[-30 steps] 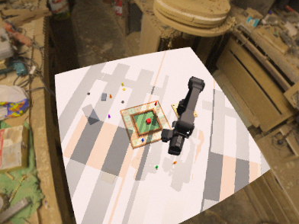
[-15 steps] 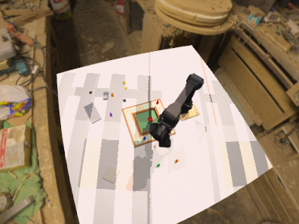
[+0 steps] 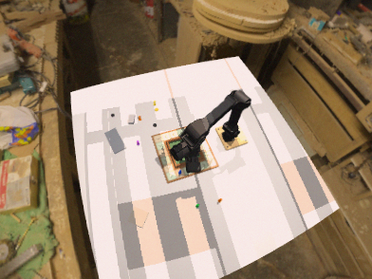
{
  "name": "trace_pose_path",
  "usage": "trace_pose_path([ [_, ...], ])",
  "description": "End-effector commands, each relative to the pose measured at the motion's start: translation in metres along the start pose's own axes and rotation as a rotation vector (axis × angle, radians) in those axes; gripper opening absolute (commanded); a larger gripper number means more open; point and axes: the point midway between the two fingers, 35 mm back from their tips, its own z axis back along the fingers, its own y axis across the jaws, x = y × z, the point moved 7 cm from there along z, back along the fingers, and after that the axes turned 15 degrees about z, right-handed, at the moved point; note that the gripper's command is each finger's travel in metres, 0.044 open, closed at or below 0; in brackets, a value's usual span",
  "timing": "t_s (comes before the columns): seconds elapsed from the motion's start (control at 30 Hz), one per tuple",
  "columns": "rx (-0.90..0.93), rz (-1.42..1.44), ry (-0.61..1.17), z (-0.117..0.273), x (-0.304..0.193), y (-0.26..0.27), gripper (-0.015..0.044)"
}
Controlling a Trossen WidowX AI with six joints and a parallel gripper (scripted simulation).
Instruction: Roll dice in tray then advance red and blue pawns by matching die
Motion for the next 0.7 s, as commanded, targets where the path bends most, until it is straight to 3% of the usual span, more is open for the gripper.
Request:
trace_pose_path([
  [0.0,0.000,0.032,0.004,-0.004,0.007,-0.021,0.0000],
  [0.67,-0.019,0.272,-0.003,-0.013,0.020,-0.123,0.0000],
])
